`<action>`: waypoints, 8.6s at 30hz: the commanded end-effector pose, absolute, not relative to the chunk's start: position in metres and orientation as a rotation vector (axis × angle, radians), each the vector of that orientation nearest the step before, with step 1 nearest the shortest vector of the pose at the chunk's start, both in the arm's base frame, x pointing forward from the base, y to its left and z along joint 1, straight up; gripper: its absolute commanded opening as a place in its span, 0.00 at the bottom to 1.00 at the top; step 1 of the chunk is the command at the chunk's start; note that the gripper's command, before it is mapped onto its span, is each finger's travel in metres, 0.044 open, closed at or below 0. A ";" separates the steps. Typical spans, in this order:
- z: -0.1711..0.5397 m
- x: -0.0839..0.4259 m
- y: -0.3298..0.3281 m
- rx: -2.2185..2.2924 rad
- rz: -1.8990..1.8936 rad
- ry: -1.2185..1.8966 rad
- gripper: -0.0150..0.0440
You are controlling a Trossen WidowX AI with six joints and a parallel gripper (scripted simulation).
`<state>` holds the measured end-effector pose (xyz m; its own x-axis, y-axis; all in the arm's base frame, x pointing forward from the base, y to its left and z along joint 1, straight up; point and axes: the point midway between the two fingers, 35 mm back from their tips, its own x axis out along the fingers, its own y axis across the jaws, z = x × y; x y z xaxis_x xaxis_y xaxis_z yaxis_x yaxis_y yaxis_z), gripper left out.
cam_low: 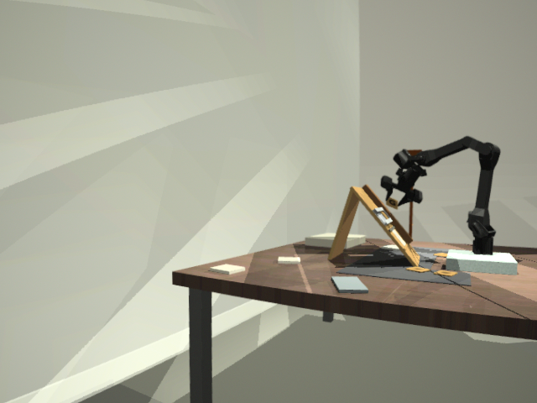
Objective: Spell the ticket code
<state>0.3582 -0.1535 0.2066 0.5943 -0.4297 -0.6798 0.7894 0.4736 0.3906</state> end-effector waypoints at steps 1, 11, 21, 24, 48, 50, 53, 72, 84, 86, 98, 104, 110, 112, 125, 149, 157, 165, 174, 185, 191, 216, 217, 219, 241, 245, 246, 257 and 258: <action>0.232 0.370 -0.135 0.724 -0.726 0.476 0.25; 0.278 0.388 -0.085 0.687 -0.579 0.364 0.25; 0.303 0.396 -0.028 0.652 -0.442 0.325 0.25; 0.301 0.397 -0.009 0.633 -0.408 0.344 0.25; 0.255 0.371 0.135 0.394 -0.159 0.555 0.25; 0.251 0.366 0.146 0.369 -0.138 0.570 0.25; 0.245 0.358 0.163 0.338 -0.110 0.589 0.25; 0.207 0.295 0.248 0.106 0.058 0.677 0.25; 0.190 0.263 0.275 -0.024 0.131 0.698 0.25; 0.190 0.264 0.276 -0.024 0.131 0.698 0.25; 0.159 0.301 0.281 -0.024 0.132 0.696 0.25; 0.160 0.301 0.281 -0.024 0.132 0.696 0.25; 0.161 0.300 0.281 -0.024 0.132 0.696 0.25; 0.161 0.300 0.280 -0.024 0.132 0.696 0.25; 0.162 0.301 0.272 -0.025 0.131 0.696 0.25; 0.162 0.302 0.261 -0.026 0.131 0.696 0.25; 0.162 0.302 0.257 -0.026 0.131 0.696 0.25; 0.161 0.303 0.253 -0.026 0.131 0.695 0.25; 0.161 0.304 0.248 -0.027 0.131 0.695 0.25; 0.161 0.304 0.243 -0.027 0.130 0.695 0.25; 0.161 0.305 0.240 -0.028 0.130 0.695 0.25; 0.160 0.307 0.228 -0.029 0.130 0.695 0.25; 0.160 0.307 0.227 -0.029 0.130 0.695 0.25; 0.160 0.307 0.226 -0.029 0.130 0.695 0.25; 0.160 0.308 0.215 -0.030 0.129 0.695 0.25; 0.160 0.309 0.213 -0.030 0.129 0.695 0.25; 0.160 0.309 0.213 -0.030 0.129 0.695 0.25; 0.159 0.309 0.207 -0.030 0.129 0.695 0.25; 0.159 0.309 0.207 -0.030 0.129 0.695 0.25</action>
<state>0.3099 0.2086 0.1582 0.7591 0.1038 -0.6426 -0.1243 0.9922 0.0134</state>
